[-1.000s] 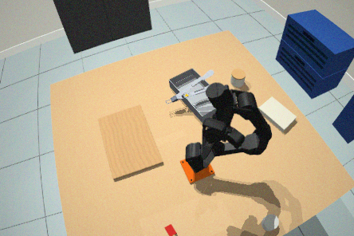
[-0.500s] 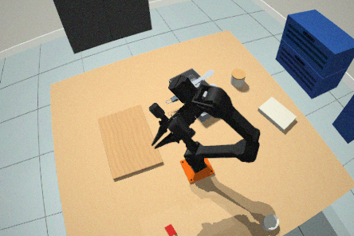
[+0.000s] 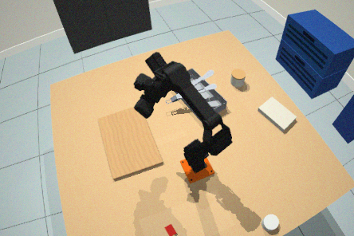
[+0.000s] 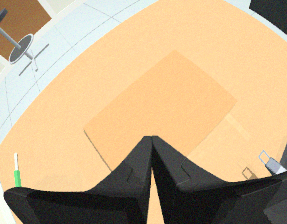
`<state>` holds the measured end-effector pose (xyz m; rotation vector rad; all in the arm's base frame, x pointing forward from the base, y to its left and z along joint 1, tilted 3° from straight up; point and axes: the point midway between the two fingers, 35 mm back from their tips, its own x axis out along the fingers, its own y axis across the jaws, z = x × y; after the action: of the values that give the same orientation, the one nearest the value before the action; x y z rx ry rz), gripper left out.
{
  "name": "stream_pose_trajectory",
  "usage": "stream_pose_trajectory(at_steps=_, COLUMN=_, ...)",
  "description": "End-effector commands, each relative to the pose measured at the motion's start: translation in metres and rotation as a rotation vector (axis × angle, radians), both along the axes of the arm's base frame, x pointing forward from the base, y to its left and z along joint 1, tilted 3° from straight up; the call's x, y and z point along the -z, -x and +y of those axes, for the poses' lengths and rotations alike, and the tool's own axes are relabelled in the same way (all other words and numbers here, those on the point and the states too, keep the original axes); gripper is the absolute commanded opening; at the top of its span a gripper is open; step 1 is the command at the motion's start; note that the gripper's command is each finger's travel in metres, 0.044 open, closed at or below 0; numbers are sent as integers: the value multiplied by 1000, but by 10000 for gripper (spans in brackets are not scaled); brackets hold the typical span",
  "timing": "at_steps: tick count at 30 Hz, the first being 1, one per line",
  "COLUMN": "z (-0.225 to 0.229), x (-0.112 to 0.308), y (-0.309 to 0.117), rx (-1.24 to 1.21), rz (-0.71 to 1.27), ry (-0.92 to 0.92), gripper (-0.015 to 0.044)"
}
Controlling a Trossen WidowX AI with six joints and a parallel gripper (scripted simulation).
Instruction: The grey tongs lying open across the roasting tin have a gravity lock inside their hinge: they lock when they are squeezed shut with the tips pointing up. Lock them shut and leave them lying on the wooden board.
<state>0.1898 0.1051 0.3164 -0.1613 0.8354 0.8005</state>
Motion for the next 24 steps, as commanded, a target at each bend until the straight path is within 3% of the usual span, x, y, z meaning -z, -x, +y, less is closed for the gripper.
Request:
stream_pose_trajectory(at_steps=1, z=-47, x=27, y=-52, rx=466, rz=280, ry=-30, gripper=-150)
stream_pose_trajectory(at_steps=9, z=-138, x=73, y=-98, rx=1197, rz=626, ry=-134, gripper=-150)
stream_pose_trajectory(at_steps=19, z=-260, x=136, y=-100, rx=2114, rz=914, ry=-298, gripper=-150)
stream_pose_trajectory(at_steps=24, z=-276, x=145, y=-97, rx=2233, rz=936, ry=-318, gripper=-150)
